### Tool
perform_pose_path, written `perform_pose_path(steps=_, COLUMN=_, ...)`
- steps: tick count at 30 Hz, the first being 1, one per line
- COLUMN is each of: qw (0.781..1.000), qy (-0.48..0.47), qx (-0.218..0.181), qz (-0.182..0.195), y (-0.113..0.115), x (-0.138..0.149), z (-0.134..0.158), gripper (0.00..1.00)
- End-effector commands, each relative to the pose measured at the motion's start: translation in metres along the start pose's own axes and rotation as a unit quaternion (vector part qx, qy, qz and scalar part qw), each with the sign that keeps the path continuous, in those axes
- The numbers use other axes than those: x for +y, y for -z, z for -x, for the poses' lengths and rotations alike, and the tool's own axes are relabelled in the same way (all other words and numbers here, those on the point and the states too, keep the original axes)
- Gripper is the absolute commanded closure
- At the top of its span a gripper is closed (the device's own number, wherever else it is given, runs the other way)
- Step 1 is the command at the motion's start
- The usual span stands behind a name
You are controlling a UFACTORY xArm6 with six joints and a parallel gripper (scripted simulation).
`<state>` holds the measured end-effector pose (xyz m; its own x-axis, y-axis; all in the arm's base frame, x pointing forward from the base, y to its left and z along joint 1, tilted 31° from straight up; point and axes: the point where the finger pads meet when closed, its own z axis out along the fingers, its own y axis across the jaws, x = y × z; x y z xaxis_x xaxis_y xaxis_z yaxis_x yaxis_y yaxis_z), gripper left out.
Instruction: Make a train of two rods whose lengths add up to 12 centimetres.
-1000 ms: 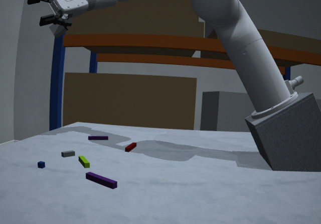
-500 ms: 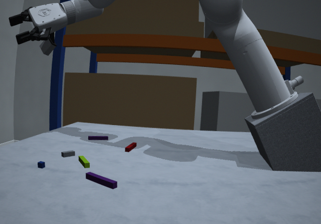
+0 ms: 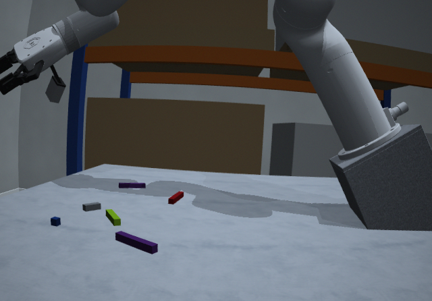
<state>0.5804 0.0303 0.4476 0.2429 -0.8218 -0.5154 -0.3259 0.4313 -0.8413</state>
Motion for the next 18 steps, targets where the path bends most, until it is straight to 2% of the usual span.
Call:
perform_pose_path(steps=1, qw=0.997, qy=-0.05, qx=0.061, qz=0.009, y=-0.027, x=0.029, z=-0.008, gripper=0.0)
perform_pose_path(steps=5, qw=0.993, qy=-0.072, qx=0.088, qz=0.022, y=-0.036, x=0.049, z=-0.01, gripper=0.0)
perform_pose_path(steps=6, qw=0.99, qy=-0.087, qx=0.108, qz=0.032, y=-0.041, x=0.066, z=-0.011, gripper=0.0)
perform_pose_path(steps=8, qw=0.988, qy=-0.092, qx=0.115, qz=0.036, y=-0.042, x=0.072, z=-0.012, gripper=0.0)
perform_pose_path(steps=9, qw=0.983, qy=-0.107, qx=0.138, qz=0.048, y=-0.046, x=0.091, z=-0.012, gripper=0.0)
perform_pose_path(steps=11, qw=0.983, qy=-0.107, qx=0.138, qz=0.048, y=-0.046, x=0.091, z=-0.012, gripper=0.0)
perform_pose_path(steps=12, qw=0.976, qy=-0.122, qx=0.166, qz=0.064, y=-0.049, x=0.115, z=-0.011, gripper=0.0)
perform_pose_path(steps=14, qw=0.975, qy=-0.125, qx=0.17, qz=0.067, y=-0.05, x=0.119, z=-0.011, gripper=0.0)
perform_pose_path(steps=15, qw=0.969, qy=-0.135, qx=0.19, qz=0.079, y=-0.05, x=0.136, z=-0.01, gripper=0.0)
perform_pose_path(steps=17, qw=0.967, qy=-0.138, qx=0.197, qz=0.084, y=-0.05, x=0.143, z=-0.01, gripper=0.0)
perform_pose_path(steps=18, qw=0.96, qy=-0.146, qx=0.218, qz=0.096, y=-0.049, x=0.161, z=-0.008, gripper=0.0)
